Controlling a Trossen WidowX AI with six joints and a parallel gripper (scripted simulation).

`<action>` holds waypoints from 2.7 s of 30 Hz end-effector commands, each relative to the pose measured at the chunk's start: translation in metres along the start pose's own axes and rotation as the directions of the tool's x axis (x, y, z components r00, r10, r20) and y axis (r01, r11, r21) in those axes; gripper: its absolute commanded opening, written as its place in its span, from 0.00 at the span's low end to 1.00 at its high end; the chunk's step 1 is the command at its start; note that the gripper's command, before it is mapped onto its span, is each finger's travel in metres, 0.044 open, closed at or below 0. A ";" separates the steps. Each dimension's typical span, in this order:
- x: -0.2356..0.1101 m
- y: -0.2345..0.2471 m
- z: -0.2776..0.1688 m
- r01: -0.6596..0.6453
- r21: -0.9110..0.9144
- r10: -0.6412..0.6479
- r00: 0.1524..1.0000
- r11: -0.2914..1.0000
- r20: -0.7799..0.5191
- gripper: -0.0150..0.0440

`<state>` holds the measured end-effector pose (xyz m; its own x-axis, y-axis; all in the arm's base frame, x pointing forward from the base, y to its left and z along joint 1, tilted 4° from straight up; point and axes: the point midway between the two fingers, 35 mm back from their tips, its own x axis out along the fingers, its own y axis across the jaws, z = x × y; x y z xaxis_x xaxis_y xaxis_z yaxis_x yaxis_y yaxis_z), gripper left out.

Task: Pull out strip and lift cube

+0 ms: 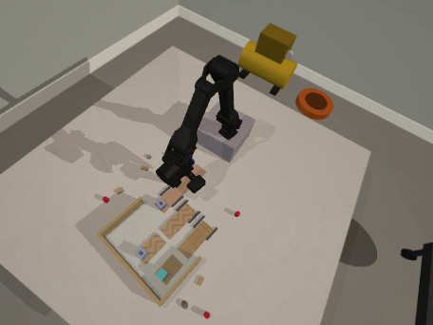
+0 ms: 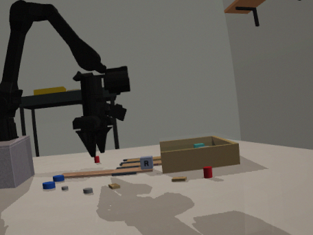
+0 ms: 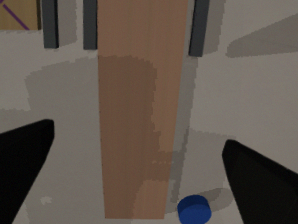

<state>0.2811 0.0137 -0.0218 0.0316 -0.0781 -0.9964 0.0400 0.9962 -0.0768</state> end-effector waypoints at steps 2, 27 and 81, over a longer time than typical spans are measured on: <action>-0.002 0.002 0.019 -0.004 -0.003 0.004 1.000 1.000 0.000 1.00; -0.016 0.011 0.120 -0.005 -0.002 0.005 1.000 1.000 0.009 1.00; 0.037 0.012 0.126 -0.002 0.002 0.001 1.000 1.000 0.016 0.44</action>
<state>0.4088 0.0184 -0.0551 0.0470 -0.0771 -0.9959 0.0418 0.9963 -0.0752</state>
